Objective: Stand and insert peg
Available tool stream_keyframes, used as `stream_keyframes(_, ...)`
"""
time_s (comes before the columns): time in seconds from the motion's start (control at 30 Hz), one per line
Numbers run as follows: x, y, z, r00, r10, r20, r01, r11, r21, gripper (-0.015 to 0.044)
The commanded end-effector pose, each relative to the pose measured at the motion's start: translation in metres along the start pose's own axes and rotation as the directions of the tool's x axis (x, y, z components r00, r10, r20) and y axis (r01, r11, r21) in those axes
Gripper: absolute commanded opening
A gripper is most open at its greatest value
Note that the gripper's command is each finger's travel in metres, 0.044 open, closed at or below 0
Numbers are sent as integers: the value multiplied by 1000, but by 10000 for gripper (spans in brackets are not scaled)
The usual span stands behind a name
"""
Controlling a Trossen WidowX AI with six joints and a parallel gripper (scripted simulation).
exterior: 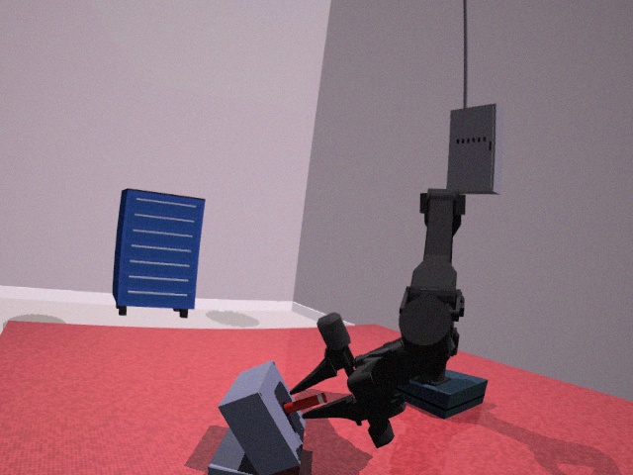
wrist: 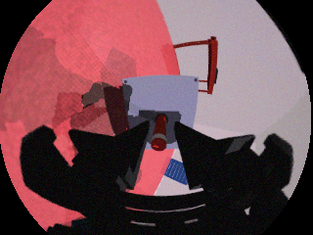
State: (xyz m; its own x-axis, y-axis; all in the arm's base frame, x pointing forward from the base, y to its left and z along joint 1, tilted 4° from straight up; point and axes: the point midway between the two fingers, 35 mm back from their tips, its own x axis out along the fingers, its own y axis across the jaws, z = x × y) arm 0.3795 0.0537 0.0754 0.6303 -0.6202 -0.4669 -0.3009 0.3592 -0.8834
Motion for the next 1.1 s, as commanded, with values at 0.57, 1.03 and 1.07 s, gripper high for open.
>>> stream_keyframes(0.57,-17,3,3,1000,11,-2,-11,1000,-2,440)
stream_keyframes(1.03,-36,6,5,1000,20,-4,-20,1000,-5,440)
stream_keyframes(1.07,-37,6,5,1000,20,-4,-20,1000,-5,440)
